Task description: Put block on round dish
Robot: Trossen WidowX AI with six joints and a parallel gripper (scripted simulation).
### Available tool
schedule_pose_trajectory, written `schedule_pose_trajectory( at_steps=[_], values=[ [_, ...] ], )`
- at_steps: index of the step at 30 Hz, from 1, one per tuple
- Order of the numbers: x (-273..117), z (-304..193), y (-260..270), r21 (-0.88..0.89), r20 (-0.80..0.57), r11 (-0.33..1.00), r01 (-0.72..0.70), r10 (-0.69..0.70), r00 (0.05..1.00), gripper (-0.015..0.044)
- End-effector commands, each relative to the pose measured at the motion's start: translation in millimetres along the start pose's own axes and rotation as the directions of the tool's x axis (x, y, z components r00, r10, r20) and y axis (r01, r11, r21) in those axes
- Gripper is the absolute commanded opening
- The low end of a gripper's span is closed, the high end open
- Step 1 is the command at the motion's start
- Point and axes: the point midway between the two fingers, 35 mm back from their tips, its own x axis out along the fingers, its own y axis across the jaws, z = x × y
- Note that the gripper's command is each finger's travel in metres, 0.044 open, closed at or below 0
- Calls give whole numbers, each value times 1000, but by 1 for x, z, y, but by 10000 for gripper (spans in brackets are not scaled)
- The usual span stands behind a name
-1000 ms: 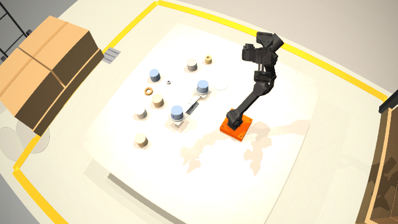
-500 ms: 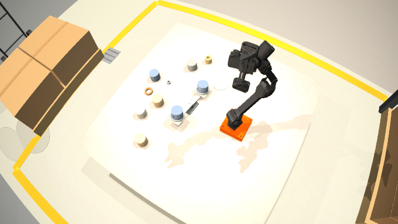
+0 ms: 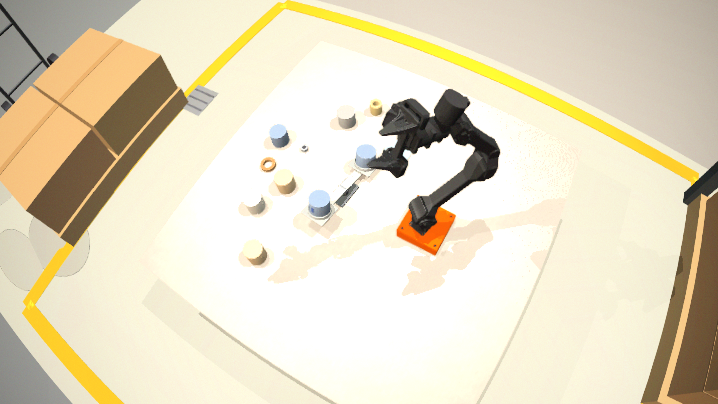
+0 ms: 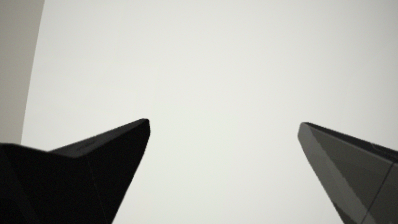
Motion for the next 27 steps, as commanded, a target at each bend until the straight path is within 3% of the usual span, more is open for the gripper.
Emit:
schedule_pose_trajectory(
  at_steps=[1,14,27],
  values=[
    [0,15,-23,-81,80,994,70,-64,995,440],
    [-6,71,-106,-277,330,880,387,-291,898,440],
    [-40,120,-187,-358,531,609,708,-492,690,440]
  ],
)
